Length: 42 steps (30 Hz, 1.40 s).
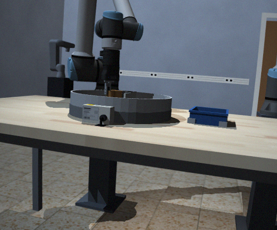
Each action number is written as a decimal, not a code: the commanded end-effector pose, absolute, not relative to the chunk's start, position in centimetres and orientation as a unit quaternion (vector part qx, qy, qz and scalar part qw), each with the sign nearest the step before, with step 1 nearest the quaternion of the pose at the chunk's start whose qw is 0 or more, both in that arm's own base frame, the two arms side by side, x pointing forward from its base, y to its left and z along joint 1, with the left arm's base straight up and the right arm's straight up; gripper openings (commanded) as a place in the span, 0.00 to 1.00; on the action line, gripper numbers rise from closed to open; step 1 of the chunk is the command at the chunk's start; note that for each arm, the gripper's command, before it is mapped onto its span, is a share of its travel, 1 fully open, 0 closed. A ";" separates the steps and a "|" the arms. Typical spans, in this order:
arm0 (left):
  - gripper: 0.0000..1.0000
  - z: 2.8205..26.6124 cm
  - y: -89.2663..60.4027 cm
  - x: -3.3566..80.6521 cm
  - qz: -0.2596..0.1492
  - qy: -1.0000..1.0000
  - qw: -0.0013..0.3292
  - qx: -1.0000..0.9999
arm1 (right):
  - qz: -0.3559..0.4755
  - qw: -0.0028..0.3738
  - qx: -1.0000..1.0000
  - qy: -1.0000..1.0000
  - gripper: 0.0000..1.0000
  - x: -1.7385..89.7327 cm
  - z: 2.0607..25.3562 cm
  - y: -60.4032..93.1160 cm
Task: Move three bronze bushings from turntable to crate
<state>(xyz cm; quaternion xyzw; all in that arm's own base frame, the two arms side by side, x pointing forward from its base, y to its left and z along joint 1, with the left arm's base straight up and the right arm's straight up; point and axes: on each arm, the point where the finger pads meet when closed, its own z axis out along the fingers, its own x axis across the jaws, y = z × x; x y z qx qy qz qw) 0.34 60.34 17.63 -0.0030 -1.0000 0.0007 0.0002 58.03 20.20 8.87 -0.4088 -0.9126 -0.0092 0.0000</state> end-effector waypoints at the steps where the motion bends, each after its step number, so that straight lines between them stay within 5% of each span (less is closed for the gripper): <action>1: 1.00 17.7 60.4 0.4 0.000 -1.000 0.000 -0.003 | -0.010 0.000 -0.409 -0.913 0.00 58.1 8.9 20.2; 28: 1.00 17.7 60.4 0.4 0.000 -1.000 0.000 -0.003 | -0.010 0.000 -0.409 -0.913 0.00 58.1 9.1 20.2; 42: 1.00 17.7 60.4 0.4 0.000 -1.000 0.000 -0.003 | -0.010 0.000 -0.409 -0.913 0.00 58.1 13.7 20.2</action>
